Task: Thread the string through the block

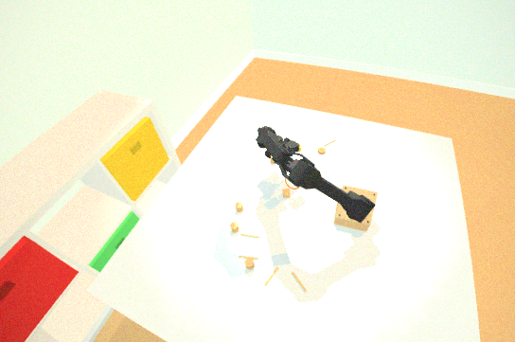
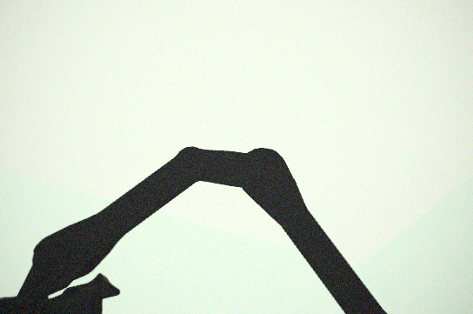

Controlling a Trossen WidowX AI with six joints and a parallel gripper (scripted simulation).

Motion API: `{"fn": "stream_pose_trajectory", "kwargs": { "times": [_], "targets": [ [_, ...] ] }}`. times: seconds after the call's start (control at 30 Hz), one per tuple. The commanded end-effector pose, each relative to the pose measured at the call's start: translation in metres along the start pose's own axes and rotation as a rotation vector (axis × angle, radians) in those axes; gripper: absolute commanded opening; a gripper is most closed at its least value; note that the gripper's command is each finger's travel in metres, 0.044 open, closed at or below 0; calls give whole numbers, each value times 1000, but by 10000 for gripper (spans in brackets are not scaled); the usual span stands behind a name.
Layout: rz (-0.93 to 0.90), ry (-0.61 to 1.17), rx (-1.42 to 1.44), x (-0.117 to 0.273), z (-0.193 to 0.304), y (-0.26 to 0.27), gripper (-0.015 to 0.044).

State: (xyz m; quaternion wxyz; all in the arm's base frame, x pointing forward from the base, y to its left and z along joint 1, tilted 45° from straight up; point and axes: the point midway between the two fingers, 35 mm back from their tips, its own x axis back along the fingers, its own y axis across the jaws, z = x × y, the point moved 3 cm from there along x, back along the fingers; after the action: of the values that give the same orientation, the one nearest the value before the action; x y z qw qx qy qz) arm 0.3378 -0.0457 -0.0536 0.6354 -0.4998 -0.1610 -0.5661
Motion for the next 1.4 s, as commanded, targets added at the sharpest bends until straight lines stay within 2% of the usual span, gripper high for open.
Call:
{"fn": "stream_pose_trajectory", "kwargs": {
  "times": [0.0,0.7,1.37],
  "targets": [
    [4,-9,-112,-1,-4,6,0],
    [23,-42,-638,-8,-22,27,0],
    [16,-29,-633,-6,-14,29,0]
  ]
}}
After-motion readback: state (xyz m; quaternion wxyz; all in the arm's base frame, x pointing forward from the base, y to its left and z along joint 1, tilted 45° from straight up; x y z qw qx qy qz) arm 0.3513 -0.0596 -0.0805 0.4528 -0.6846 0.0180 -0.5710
